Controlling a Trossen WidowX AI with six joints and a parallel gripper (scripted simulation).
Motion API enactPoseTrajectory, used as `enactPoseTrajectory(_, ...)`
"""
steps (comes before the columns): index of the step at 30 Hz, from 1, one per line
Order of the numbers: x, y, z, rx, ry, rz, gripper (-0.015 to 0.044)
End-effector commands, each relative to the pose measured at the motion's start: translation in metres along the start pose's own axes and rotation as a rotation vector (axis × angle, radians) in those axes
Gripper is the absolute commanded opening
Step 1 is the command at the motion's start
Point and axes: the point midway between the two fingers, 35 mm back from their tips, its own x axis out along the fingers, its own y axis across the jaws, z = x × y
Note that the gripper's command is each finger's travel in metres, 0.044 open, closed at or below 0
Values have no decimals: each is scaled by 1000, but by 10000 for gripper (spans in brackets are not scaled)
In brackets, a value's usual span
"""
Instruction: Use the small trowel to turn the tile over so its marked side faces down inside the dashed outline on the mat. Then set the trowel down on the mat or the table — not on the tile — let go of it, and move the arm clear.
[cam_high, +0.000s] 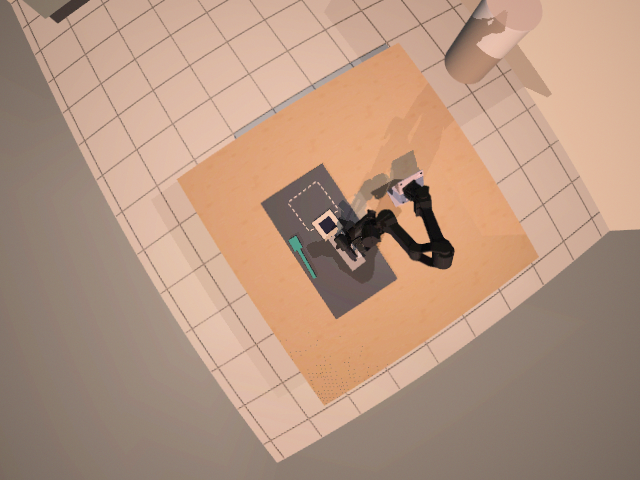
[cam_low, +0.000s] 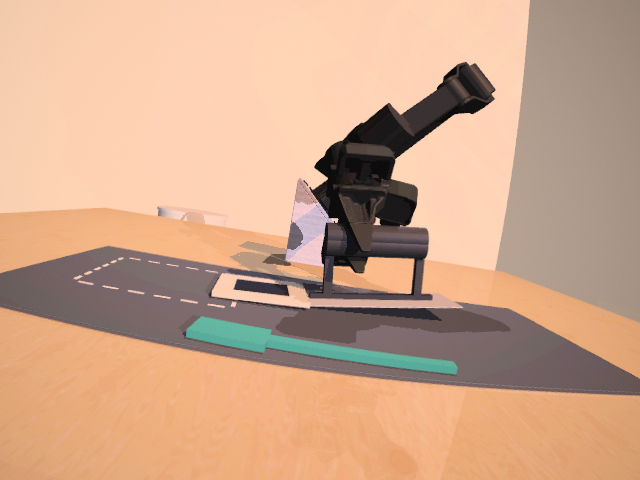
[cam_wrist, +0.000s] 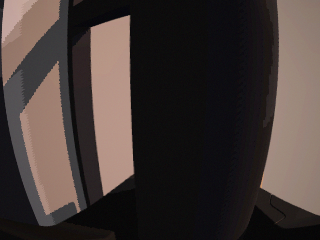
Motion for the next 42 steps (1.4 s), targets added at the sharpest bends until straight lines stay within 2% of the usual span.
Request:
enactPoseTrajectory(1,-1,-1,-7,1,18,-6,0)
enactPoseTrajectory(12,-9,-10,-1,-77,84,-6,0)
enactPoseTrajectory(42,-37,-44,-33,-81,87,-6,0)
